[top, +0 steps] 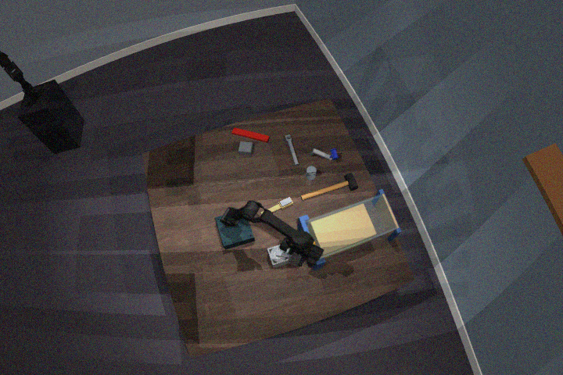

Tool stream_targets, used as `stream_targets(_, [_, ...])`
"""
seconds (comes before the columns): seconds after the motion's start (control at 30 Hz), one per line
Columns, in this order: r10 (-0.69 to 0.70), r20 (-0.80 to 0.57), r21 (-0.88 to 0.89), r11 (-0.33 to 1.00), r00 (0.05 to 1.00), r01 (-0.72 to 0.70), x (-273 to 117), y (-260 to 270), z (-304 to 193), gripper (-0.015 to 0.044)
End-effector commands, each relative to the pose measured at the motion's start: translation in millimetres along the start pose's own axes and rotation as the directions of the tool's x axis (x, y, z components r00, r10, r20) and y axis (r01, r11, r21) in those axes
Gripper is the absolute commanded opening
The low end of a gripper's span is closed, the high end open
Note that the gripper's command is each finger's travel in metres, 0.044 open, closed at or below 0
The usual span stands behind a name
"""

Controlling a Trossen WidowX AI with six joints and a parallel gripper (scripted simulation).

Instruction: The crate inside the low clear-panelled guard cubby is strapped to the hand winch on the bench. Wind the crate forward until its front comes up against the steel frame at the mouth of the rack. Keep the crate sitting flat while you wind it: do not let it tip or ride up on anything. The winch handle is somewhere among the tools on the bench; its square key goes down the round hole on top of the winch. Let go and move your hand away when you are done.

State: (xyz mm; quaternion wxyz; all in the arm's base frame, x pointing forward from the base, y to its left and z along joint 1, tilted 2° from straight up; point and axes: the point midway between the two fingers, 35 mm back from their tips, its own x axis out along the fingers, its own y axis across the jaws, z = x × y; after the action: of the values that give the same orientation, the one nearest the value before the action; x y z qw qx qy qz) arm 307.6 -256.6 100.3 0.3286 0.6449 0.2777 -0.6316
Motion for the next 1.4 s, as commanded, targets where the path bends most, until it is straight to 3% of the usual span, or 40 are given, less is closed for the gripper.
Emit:
stream_targets(0.0, [-0.018, -0.036, -0.019, 1.000, 0.999, 0.018, 0, -8, -19, 0.0000])
stream_targets(1.37, [-0.021, -0.039, -0.019, 1.000, 0.999, 0.021, -1, -44, -54, 0.0000])
